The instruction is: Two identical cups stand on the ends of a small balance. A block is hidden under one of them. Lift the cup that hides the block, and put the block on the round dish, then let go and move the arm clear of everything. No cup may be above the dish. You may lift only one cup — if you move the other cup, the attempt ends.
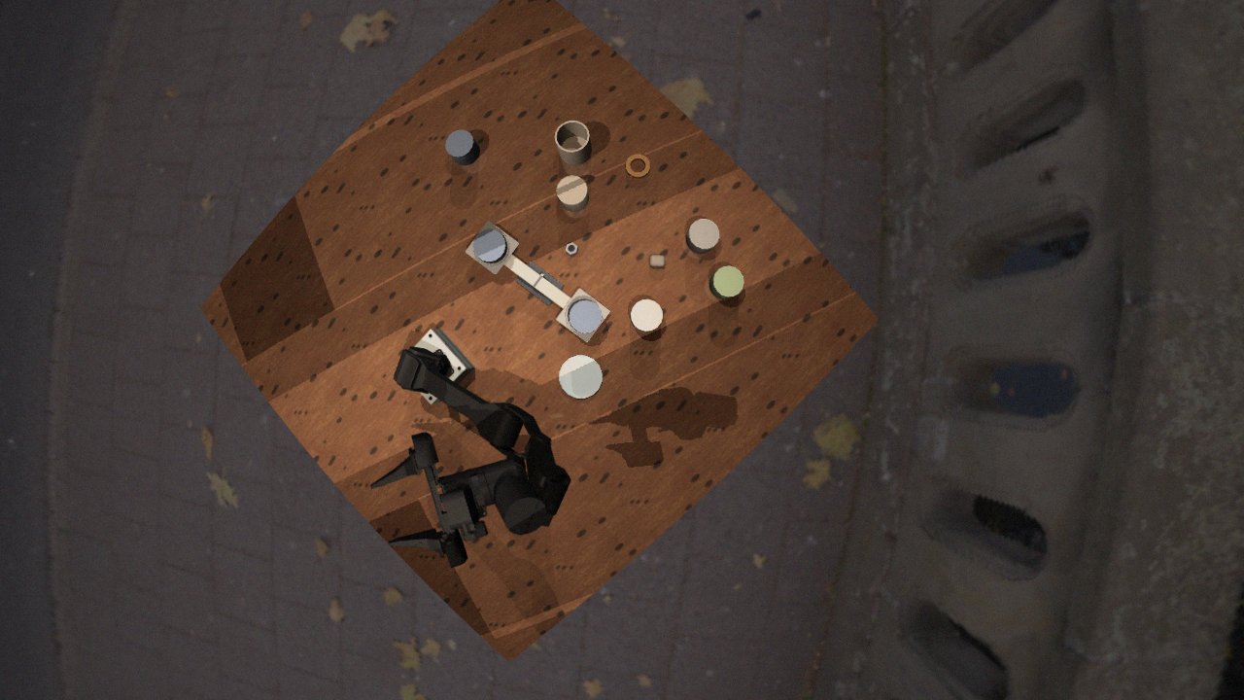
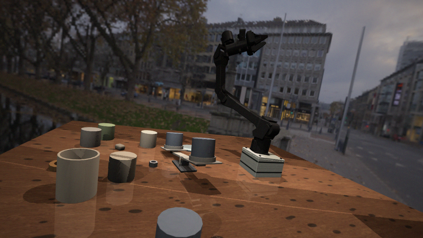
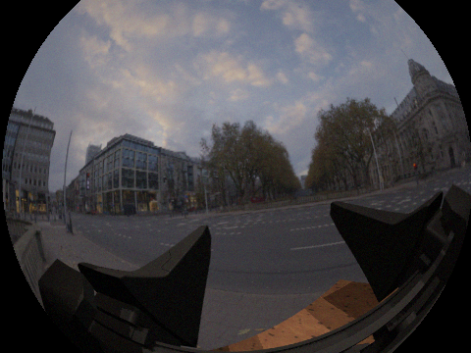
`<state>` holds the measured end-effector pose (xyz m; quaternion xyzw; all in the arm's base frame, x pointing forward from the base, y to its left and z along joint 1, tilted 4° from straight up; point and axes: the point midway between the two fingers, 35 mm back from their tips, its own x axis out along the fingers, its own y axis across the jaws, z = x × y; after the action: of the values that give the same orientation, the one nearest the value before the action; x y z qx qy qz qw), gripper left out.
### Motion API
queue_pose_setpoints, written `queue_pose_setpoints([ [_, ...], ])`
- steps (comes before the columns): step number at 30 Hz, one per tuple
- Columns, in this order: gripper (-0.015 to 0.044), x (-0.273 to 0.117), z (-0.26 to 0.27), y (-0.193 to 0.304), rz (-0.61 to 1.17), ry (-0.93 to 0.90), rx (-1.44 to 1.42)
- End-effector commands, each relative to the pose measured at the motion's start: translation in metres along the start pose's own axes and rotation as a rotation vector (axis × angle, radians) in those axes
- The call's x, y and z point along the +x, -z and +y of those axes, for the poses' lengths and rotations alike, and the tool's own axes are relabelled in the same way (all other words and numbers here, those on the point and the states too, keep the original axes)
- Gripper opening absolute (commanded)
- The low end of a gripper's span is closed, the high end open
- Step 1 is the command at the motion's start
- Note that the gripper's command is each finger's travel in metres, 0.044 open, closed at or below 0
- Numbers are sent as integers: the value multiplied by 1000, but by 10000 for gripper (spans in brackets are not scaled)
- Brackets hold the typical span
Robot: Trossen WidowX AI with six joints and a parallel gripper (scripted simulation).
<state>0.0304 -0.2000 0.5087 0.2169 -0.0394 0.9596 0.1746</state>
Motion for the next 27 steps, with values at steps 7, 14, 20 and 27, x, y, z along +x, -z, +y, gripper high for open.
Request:
queue_pose_setpoints([
  [7, 440, 43, -19, 8, 55, 137, -56],
  [14, 440, 90, -48, 29, 136, 327, -121],
  [20, 440, 122, -83, 51, 213, 506, -168],
  [27, 440, 139, -126, 69, 297, 687, -237],
])
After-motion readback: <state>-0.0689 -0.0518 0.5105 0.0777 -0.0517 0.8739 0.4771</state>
